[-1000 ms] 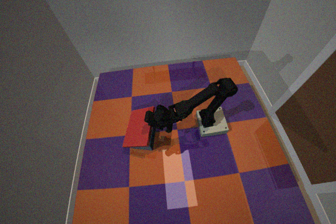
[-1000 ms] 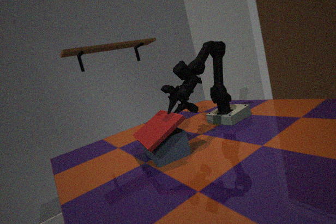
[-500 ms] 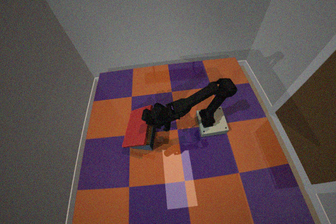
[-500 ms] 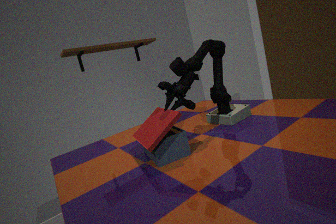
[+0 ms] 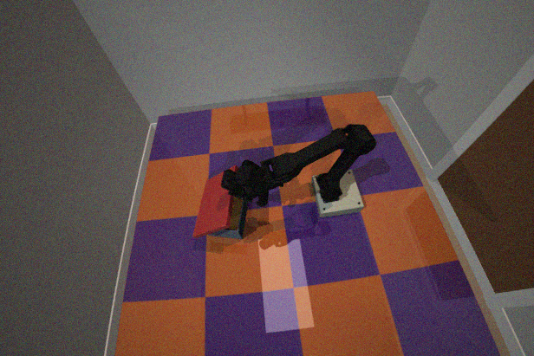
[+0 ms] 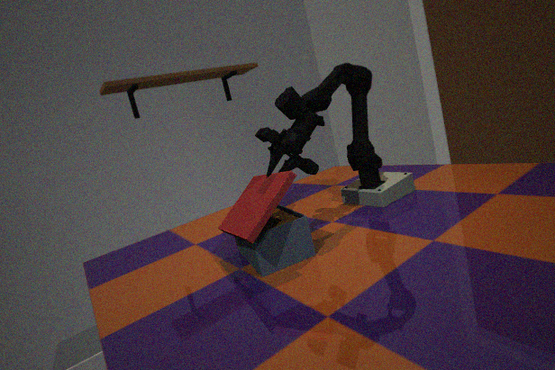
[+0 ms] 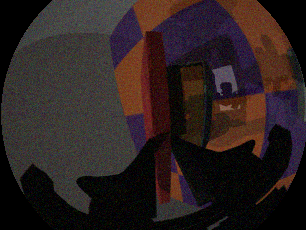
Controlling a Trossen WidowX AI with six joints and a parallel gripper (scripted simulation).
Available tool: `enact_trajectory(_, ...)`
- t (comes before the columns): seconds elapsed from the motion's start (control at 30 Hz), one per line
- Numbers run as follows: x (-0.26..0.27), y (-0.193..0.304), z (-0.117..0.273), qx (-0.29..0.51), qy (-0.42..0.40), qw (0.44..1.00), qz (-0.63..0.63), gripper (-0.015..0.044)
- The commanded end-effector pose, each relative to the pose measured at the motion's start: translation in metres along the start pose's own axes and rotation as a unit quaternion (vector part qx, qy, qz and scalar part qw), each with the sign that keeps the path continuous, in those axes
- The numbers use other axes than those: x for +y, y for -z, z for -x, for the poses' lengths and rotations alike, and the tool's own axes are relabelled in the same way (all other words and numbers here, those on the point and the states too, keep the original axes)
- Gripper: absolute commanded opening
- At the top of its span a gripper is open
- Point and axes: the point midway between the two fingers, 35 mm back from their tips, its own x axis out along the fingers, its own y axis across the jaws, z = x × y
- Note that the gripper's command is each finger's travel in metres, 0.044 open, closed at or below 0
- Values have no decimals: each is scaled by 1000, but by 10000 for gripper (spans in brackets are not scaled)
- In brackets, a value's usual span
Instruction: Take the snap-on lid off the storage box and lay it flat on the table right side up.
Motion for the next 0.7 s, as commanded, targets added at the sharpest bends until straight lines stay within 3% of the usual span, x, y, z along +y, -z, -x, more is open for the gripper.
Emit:
enact_trajectory(0.0, 13, 1, 4, 4, -9, 1000, -1, 0)
enact_trajectory(0.67, 32, 1, 21, 4, -9, 1000, -1, 0)
